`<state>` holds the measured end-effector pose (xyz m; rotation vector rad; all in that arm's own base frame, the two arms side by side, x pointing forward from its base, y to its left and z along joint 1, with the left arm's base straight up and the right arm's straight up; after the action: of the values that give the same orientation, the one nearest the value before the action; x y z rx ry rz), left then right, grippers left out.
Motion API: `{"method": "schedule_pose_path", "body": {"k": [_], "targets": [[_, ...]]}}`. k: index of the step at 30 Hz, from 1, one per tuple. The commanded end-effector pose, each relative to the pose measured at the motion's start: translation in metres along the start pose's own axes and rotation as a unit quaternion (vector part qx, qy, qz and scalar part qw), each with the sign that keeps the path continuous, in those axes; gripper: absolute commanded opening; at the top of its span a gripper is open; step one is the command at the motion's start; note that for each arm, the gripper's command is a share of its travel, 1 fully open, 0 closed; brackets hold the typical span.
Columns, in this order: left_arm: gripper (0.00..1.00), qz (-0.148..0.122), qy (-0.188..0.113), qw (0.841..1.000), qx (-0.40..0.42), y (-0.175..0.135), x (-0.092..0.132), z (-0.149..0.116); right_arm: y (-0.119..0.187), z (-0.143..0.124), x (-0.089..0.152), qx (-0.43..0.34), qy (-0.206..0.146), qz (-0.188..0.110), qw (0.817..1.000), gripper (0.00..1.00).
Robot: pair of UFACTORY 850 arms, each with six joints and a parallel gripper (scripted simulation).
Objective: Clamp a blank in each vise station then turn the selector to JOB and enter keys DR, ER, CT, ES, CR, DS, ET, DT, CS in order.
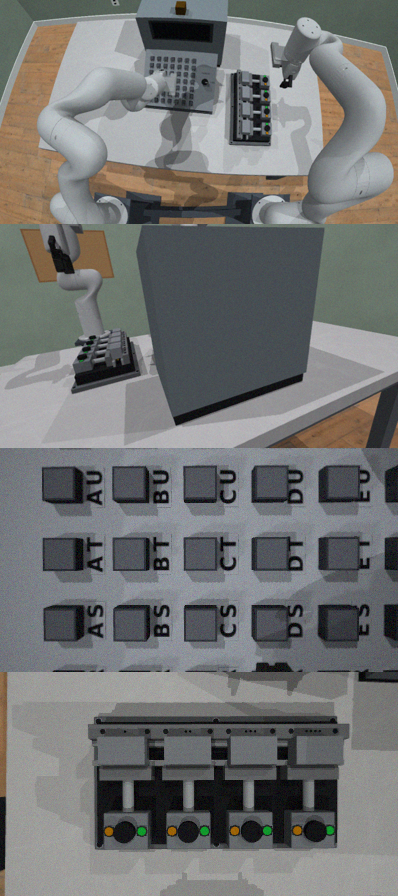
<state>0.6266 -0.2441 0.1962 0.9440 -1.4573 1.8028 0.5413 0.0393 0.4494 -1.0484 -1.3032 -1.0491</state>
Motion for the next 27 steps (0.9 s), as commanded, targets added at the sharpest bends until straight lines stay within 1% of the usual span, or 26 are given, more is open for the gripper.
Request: {"method": "schedule_pose_path", "body": {"k": [1,6,11,14,19,21,24,27], "targets": [[0.0,0.001,0.001,1.0,0.0,-0.001,0.003,0.001,0.0,0.0,0.001,0.0,0.0,-0.001,1.0,1.0],[0.0,0.001,0.001,1.0,0.0,-0.001,0.01,0.0,0.0,0.0,0.001,0.0,0.0,-0.001,1.0,1.0],[0.0,0.001,0.0,1.0,0.0,-0.004,0.01,0.006,0.0,0.0,0.001,0.0,0.0,-0.001,1.0,1.0],[0.0,0.001,0.001,1.0,0.0,-0.013,0.01,0.021,0.0,0.0,0.001,0.0,0.0,-0.001,1.0,1.0],[0.0,0.001,0.001,1.0,0.0,-0.035,0.01,0.058,0.0,0.0,0.001,0.0,0.0,-0.001,1.0,1.0],[0.0,0.001,0.001,1.0,0.0,-0.035,0.01,0.058,0.0,0.0,0.001,0.0,0.0,-0.001,1.0,1.0],[0.0,0.001,0.001,1.0,0.0,-0.047,0.01,0.076,0.0,0.0,0.001,0.0,0.0,-0.001,1.0,1.0],[0.0,0.001,0.001,1.0,0.0,-0.051,0.01,0.083,0.0,0.0,0.001,0.0,0.0,-0.001,1.0,1.0]]}}
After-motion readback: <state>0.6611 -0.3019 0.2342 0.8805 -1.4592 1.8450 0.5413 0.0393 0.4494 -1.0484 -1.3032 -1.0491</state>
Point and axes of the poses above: on each arm, the point where the finger pads meet when closed, its own x axis back along the fingers, its own y axis across the jaws, z = x × y, the point moved 7 cm from there along x, back along the fingers, and after that the axes turned 14 degrees about x, right-handed, at the moved point
